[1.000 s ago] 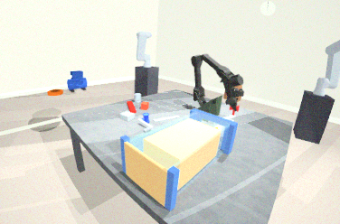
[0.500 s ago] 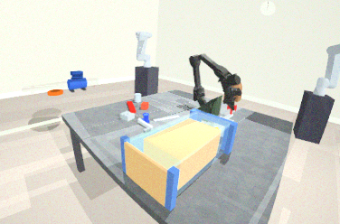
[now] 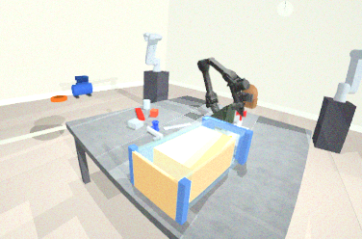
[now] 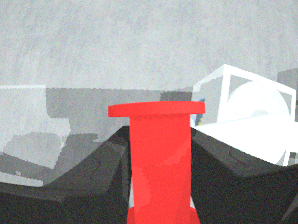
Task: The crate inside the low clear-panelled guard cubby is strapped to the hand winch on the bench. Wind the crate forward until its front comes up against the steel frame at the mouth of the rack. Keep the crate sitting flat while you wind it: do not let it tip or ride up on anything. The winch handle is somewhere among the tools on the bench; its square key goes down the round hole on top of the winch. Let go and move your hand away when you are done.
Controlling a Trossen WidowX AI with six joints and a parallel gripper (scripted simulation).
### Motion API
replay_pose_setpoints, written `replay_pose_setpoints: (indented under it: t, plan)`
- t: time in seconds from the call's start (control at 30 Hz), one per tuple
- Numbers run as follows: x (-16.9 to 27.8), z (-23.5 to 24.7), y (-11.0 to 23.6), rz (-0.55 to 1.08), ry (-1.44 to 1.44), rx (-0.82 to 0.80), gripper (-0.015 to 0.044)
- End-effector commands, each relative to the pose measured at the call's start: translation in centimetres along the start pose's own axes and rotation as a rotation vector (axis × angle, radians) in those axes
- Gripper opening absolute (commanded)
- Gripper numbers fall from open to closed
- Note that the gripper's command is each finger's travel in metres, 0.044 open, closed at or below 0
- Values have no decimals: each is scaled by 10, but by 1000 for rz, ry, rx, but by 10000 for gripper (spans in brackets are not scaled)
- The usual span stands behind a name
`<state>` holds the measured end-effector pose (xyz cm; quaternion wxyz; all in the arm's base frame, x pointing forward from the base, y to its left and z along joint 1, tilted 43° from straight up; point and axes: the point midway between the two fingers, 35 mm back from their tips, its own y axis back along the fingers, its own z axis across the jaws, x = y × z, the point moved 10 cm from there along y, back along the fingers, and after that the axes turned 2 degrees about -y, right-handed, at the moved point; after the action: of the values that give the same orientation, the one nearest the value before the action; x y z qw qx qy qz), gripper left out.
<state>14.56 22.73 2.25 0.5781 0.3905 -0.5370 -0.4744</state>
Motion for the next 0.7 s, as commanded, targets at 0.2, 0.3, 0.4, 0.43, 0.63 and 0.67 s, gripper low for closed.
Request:
replay_pose_setpoints:
  t: [0.2, 0.3, 0.4, 0.43, 0.63, 0.67]
  plan:
    - [19, -5, 6, 28, -4, 8, 0]
    - [22, -7, 8, 28, -4, 9, 0]
    - [25, -8, 9, 29, -4, 9, 0]
    - [26, -9, 10, 29, -5, 9, 0]
    - [32, -13, 13, 29, -5, 9, 0]
    - [33, -14, 13, 29, -5, 9, 0]
